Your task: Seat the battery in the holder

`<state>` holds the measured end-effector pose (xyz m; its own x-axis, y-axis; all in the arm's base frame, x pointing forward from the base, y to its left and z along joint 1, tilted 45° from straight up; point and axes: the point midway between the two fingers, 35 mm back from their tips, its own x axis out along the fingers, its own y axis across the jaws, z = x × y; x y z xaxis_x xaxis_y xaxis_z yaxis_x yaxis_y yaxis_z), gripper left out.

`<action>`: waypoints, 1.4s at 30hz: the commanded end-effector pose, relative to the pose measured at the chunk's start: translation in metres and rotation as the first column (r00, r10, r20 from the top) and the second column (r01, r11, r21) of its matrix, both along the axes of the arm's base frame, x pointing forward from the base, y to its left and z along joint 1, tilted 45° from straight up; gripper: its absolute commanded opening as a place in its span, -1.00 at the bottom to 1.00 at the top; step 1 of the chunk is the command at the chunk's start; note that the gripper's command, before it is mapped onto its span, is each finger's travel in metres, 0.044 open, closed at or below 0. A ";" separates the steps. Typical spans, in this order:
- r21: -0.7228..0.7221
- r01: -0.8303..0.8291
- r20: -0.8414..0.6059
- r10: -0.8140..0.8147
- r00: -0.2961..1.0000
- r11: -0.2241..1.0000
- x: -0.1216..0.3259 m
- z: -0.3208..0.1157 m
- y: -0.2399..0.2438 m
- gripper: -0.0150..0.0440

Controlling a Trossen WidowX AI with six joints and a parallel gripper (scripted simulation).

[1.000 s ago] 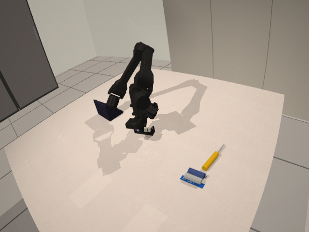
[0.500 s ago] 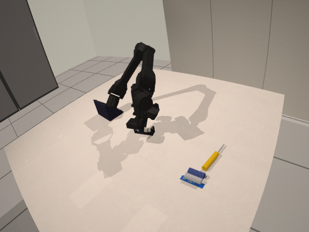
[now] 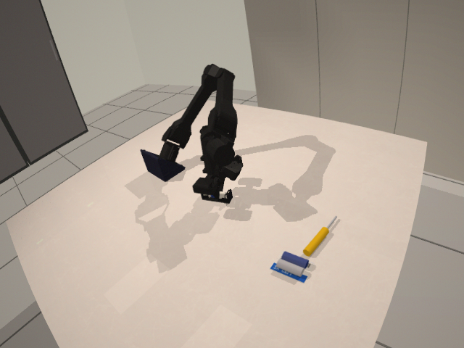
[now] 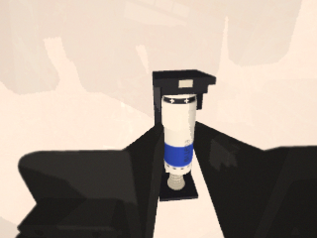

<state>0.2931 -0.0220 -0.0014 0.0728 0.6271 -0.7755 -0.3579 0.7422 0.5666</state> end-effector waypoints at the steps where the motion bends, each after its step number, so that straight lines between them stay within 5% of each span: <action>1: 0.003 0.005 -0.006 -0.005 1.000 1.000 0.001 0.000 0.001 -0.26; 11: 0.000 0.005 -0.005 -0.005 1.000 1.000 0.001 0.000 0.001 -0.26; 15: 0.000 0.005 -0.005 -0.005 1.000 1.000 0.001 0.000 0.001 0.09; 29: 0.000 0.003 -0.004 -0.003 1.000 1.000 0.000 0.011 -0.010 0.09; 39: -0.003 0.003 -0.005 -0.003 1.000 1.000 -0.003 0.057 -0.057 0.98; 42: -0.002 0.003 -0.005 -0.003 1.000 1.000 -0.003 0.061 -0.061 1.00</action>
<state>0.2925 -0.0758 0.0500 0.0813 0.6246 -0.7767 -0.3455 0.7486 0.5658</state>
